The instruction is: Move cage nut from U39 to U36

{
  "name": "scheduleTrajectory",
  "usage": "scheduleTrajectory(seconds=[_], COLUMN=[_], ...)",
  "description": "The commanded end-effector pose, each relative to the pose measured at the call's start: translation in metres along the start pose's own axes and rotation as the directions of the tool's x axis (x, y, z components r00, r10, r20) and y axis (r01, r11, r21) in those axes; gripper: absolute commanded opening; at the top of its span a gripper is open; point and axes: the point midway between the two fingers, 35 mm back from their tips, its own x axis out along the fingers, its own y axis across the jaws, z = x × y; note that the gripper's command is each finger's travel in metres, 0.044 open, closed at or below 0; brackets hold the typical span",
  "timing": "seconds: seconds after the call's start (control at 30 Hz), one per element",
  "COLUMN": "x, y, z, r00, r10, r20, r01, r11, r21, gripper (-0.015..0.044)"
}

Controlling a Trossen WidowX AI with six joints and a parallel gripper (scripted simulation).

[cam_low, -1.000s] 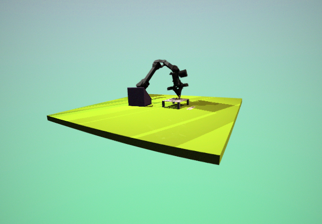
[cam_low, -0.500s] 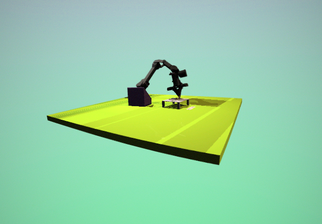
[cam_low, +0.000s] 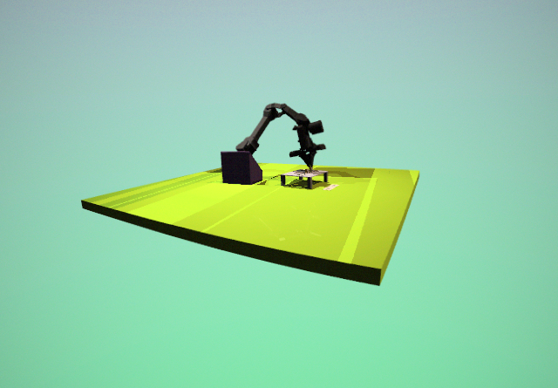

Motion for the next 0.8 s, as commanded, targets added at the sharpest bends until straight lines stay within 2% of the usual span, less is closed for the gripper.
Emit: scheduleTrajectory(seconds=[0.0, 0.77], x=[-0.0003, 0.0], y=[-0.0002, 0.001], z=[0.0, 0.0], r00=[1.0, 1.0], r10=[-0.003, -0.026], r20=[-0.003, -0.005], r01=[0.003, 0.026], r11=[1.0, 1.0], r21=[0.003, 0.004], gripper=[0.0026, 0.0026])
